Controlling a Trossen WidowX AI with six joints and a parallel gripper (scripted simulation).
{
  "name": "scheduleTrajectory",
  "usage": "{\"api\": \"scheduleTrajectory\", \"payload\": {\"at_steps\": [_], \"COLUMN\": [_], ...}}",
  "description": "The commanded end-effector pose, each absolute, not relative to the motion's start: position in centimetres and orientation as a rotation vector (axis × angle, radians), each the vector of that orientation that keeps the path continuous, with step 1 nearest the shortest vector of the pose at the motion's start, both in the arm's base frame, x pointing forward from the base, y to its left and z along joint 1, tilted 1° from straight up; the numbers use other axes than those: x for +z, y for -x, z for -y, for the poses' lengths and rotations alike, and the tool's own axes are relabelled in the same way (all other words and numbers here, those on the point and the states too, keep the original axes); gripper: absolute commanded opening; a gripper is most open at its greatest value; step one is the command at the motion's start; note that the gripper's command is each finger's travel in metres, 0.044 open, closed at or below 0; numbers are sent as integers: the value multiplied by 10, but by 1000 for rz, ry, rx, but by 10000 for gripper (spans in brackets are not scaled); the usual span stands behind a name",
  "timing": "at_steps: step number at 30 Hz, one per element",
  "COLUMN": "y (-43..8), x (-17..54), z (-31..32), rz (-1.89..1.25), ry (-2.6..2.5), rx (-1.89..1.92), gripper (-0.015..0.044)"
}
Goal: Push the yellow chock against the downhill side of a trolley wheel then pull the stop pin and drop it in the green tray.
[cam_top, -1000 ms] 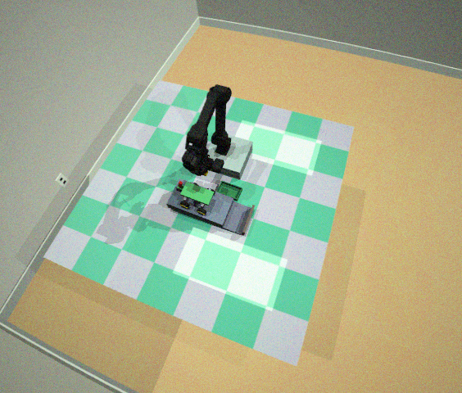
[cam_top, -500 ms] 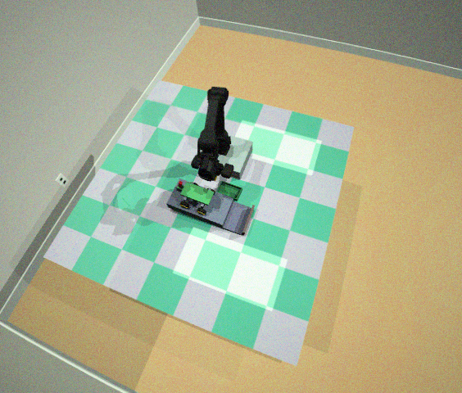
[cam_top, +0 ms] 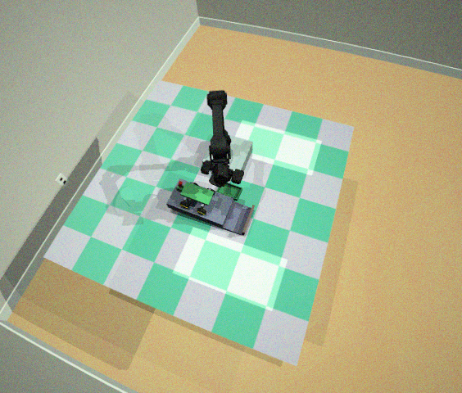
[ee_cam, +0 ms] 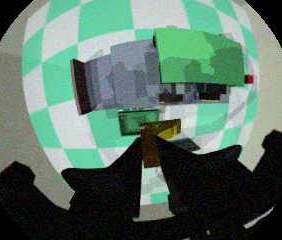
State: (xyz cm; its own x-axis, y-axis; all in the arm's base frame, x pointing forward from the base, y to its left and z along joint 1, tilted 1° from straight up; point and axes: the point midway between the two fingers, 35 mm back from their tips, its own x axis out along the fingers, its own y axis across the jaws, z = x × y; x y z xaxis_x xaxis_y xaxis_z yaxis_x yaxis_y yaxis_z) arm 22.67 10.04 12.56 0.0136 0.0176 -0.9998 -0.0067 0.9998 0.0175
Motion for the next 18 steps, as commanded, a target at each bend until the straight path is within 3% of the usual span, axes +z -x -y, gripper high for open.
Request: {"api": "scheduleTrajectory", "payload": {"at_steps": [1,18], "y": [-232,-239], "x": [125,125], "z": [-118,-152], "rz": [-1553,-1552], "ry": [-15,74], "rx": [21,-70], "gripper": [0,0]}}
